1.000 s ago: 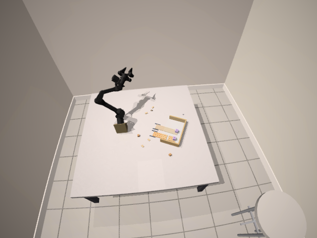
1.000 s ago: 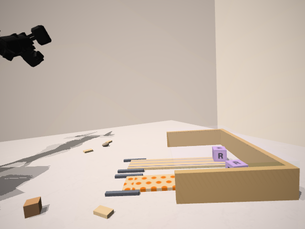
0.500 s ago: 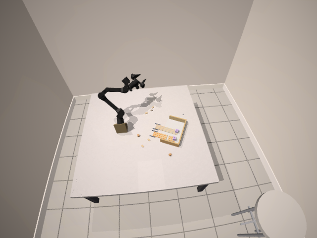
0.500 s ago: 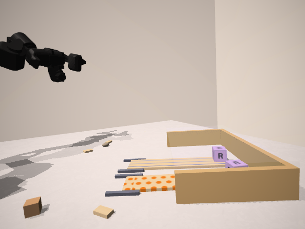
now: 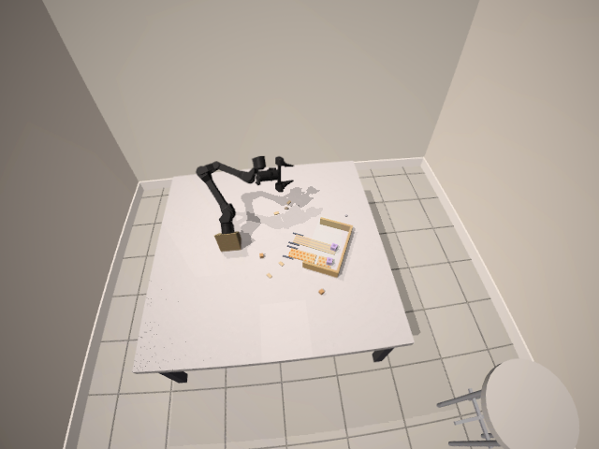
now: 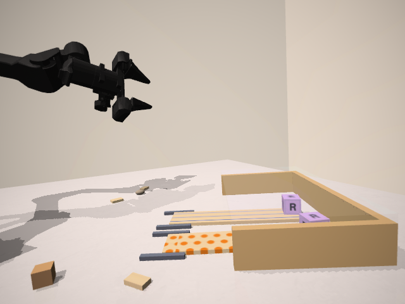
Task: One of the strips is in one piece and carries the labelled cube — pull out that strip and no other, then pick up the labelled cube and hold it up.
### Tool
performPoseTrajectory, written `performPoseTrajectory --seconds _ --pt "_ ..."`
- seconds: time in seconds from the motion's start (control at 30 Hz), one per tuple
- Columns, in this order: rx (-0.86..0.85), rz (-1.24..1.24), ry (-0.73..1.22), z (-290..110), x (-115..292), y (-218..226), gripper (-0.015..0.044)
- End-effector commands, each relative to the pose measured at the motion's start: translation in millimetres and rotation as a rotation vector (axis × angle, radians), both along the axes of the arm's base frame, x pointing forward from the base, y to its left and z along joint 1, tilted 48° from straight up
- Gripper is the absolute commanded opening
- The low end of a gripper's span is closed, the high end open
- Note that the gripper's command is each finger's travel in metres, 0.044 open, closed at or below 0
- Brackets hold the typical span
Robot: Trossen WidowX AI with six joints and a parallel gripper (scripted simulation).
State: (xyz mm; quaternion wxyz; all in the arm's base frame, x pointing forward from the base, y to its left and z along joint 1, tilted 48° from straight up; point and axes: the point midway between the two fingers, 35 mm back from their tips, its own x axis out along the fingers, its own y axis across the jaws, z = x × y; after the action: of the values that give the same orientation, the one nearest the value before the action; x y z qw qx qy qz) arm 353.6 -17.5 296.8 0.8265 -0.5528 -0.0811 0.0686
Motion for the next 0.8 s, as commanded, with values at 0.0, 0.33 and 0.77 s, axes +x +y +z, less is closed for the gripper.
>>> performPoseTrajectory --seconds 0.0,0.33,0.77 --pt "0.354 -0.029 0.25 -67 6 -35 0.04" --pt "1.209 -0.202 0.623 -178 -21 -96 0.04" --pt "1.972 -0.373 0.778 -244 -66 -123 0.04"
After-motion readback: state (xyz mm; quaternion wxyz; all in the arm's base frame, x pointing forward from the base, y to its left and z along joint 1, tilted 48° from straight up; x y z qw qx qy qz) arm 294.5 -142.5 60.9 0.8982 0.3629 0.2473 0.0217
